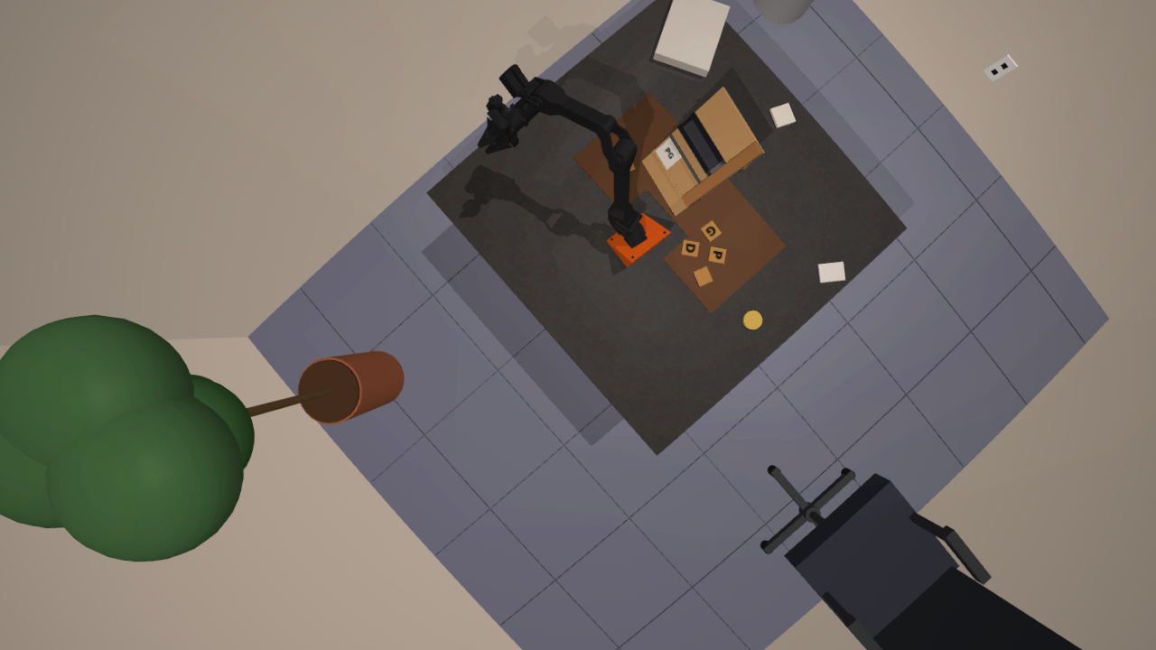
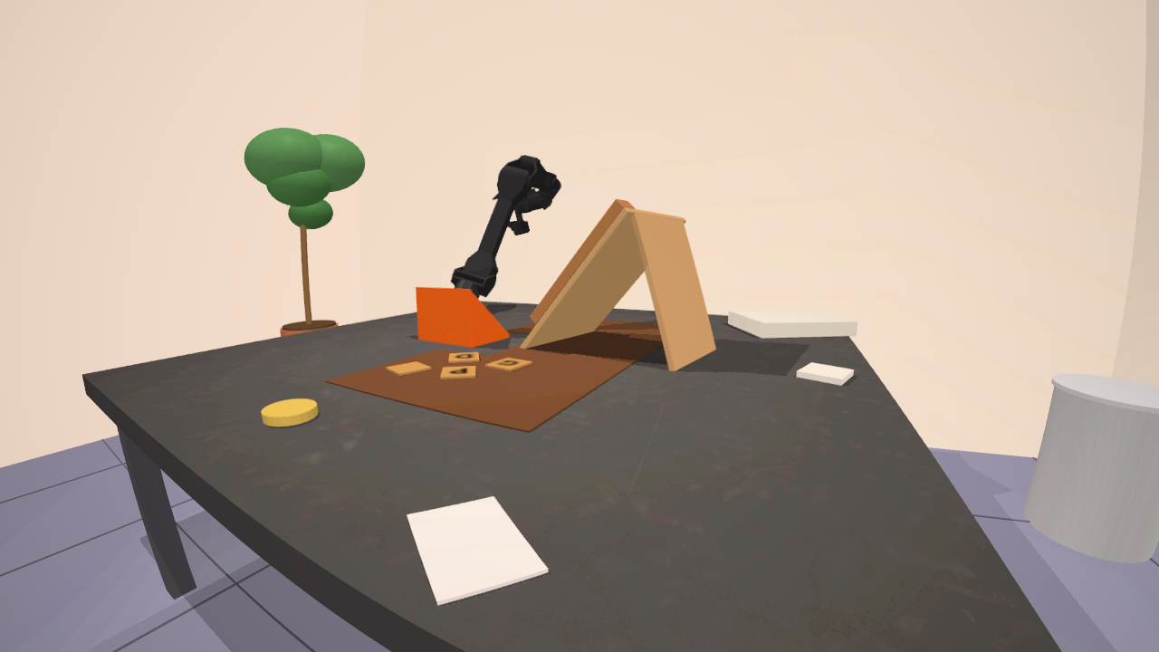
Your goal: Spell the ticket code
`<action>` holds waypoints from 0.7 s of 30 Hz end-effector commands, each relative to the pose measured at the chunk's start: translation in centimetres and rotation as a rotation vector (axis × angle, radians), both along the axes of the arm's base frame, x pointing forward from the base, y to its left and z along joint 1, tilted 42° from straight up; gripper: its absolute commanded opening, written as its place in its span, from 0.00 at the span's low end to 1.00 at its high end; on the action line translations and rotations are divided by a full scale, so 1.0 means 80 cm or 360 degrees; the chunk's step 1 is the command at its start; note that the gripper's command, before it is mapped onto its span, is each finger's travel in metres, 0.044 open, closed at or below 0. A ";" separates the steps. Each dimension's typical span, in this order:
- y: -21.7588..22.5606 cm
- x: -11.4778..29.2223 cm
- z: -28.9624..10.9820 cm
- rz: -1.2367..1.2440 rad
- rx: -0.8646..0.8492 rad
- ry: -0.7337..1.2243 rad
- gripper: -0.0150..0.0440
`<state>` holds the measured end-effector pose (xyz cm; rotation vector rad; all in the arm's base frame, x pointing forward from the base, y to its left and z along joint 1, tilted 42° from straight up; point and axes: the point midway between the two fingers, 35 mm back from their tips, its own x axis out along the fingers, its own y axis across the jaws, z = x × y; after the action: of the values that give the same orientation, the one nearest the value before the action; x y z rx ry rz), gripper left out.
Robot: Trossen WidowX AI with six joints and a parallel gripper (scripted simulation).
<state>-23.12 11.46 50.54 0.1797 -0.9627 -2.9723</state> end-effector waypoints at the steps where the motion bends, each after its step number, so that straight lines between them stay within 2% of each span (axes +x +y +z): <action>1: 0.002 0.001 -0.001 -0.0017 -0.0003 -0.0002 0.98; 5: 0.047 0.035 -0.024 -0.0368 -0.0077 -0.0043 1.00; 12: 0.116 0.129 -0.080 -0.1108 -0.0253 -0.0093 1.00; 21: 0.143 0.271 -0.162 -0.2055 -0.0517 -0.0084 1.00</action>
<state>-4.70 23.05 39.54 -0.4245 -1.9848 -3.6631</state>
